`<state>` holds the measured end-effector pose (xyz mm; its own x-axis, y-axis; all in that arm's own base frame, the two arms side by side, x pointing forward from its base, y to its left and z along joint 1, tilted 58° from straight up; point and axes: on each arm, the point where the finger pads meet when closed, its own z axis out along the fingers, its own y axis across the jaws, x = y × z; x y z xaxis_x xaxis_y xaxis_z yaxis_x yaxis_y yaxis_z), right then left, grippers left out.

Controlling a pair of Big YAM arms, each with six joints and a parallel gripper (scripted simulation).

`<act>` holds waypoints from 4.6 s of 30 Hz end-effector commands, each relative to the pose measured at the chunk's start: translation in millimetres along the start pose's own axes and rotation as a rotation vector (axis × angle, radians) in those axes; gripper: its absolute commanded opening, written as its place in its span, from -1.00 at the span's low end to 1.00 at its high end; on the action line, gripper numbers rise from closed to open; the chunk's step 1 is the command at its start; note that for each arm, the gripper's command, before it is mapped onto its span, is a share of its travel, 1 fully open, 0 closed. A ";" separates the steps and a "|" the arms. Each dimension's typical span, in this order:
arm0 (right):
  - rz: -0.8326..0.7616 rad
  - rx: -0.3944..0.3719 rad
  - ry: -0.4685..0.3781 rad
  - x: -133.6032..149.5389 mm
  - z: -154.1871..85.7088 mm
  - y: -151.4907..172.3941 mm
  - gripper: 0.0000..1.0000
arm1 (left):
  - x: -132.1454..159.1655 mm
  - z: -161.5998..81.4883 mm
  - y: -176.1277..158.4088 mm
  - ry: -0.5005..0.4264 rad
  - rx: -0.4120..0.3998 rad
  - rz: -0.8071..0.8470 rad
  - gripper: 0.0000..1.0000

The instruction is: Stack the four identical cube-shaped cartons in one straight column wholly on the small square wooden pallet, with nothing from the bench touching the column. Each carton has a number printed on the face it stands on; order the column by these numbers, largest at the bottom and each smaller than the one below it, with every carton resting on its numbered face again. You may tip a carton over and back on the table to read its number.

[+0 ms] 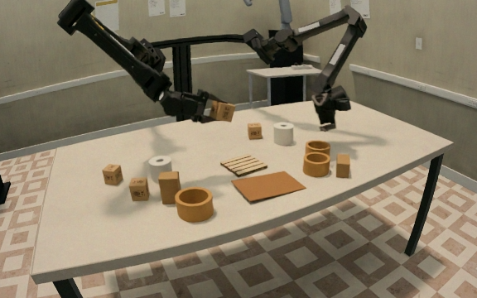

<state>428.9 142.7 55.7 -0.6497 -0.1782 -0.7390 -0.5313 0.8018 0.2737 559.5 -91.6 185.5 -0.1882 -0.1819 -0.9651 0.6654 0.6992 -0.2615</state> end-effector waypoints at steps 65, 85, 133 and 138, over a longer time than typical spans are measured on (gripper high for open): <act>-0.342 1.173 0.025 -43.1 -62.2 -174.1 0.00 | -331.0 -349.0 22.5 0.119 -1.044 0.842 1.00; -0.332 1.183 0.028 -38.5 -54.5 -212.7 0.00 | -331.0 -349.0 22.5 0.119 -1.044 0.842 1.00; -0.333 1.173 0.018 -41.1 -46.2 -221.5 0.00 | -331.0 -349.0 22.5 0.119 -1.044 0.842 1.00; -0.335 1.178 0.026 -39.5 -53.8 -222.4 0.55 | -331.0 -349.0 22.5 0.119 -1.044 0.842 1.00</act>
<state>547.2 -54.9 52.3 -0.5918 -0.4690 -0.6556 0.1358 0.7437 -0.6546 380.4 225.3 496.9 -0.0953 0.5708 -0.8155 -0.2412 0.7816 0.5753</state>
